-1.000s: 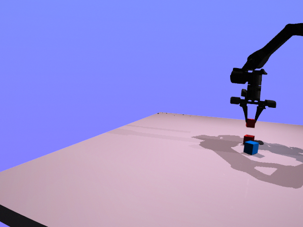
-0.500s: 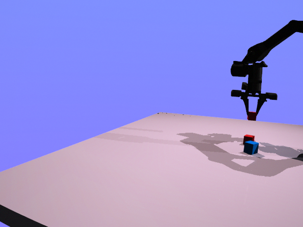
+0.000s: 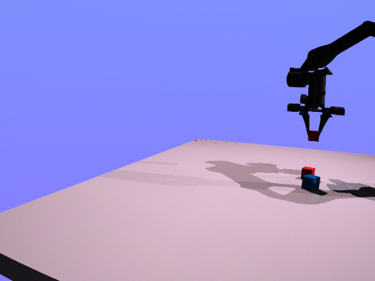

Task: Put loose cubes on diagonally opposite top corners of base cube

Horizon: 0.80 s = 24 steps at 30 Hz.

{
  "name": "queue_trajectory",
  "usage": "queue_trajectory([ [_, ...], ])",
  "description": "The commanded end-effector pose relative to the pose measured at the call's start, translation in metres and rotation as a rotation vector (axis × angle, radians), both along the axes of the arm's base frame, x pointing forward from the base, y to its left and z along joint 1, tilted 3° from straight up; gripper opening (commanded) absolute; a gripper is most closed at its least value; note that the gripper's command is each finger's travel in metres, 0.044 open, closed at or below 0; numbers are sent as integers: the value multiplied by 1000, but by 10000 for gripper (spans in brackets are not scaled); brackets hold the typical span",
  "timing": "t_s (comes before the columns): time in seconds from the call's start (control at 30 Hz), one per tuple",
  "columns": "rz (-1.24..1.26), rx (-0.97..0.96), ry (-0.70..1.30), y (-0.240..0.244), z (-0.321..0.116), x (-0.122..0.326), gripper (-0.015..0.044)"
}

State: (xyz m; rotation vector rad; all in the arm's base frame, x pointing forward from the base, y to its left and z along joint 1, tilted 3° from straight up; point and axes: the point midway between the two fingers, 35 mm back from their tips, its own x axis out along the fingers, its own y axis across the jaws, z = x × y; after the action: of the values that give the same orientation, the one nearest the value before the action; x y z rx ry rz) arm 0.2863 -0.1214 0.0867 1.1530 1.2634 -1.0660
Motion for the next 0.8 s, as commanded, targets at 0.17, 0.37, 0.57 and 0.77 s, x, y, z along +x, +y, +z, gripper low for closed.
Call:
queue_trajectory([
  [0.17,21,-3,1,18,-2,5,105],
  [0.37,36,-1,4,37,-5,9,105],
  [0.57,52,1,7,56,-9,12,105],
  [0.77,67,2,11,75,-13,13,105],
])
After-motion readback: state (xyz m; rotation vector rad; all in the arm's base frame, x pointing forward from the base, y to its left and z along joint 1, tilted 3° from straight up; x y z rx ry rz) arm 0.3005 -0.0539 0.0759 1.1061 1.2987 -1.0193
